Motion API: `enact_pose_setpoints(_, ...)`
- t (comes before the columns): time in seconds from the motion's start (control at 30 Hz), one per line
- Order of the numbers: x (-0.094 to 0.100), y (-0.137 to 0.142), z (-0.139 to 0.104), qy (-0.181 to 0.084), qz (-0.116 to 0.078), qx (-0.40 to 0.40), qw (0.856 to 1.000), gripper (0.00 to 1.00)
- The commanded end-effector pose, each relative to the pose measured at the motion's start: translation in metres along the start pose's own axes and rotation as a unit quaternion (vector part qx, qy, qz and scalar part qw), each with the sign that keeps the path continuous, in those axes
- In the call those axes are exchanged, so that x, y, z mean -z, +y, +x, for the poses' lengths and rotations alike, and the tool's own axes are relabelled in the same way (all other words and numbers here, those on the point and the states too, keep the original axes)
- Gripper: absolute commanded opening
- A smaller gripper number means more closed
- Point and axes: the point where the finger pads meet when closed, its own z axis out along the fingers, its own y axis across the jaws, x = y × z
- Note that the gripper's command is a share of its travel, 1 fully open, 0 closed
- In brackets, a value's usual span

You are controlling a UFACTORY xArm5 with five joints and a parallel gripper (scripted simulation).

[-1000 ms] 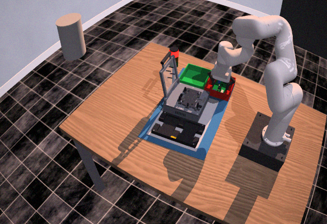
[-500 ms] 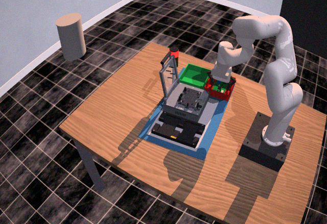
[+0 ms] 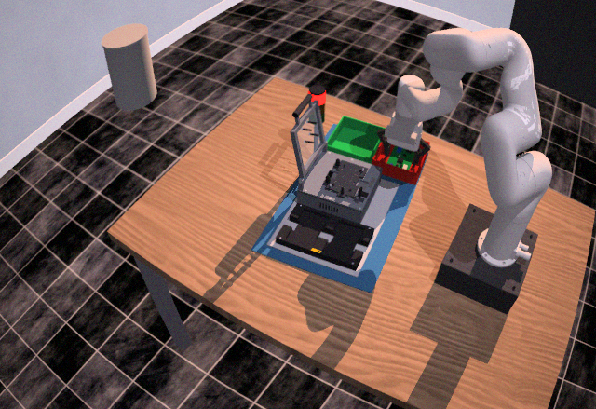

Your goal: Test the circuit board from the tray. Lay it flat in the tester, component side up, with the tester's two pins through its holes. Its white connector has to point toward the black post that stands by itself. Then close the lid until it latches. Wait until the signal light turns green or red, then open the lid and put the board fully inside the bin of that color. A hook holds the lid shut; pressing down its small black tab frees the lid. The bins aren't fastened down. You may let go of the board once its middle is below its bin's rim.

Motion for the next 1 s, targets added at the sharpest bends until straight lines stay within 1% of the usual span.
enact_pose_setpoints(0.0,0.001,0.001,-0.001,-0.001,-0.001,0.0,1.0,1.0)
enact_pose_setpoints(0.43,0.001,0.001,-0.001,-0.001,-0.001,0.0,1.0,1.0)
enact_pose_setpoints(0.57,0.004,0.001,-0.001,-0.001,-0.001,0.0,1.0,1.0)
enact_pose_setpoints(0.67,0.011,0.001,-0.001,-0.001,-0.001,0.0,1.0,1.0)
enact_pose_setpoints(0.8,0.029,0.001,-0.001,-0.001,-0.001,0.0,1.0,1.0)
enact_pose_setpoints(0.87,0.029,0.001,-0.001,-0.001,-0.001,0.0,1.0,1.0)
enact_pose_setpoints(0.97,0.047,0.001,-0.001,-0.001,-0.001,0.0,1.0,1.0)
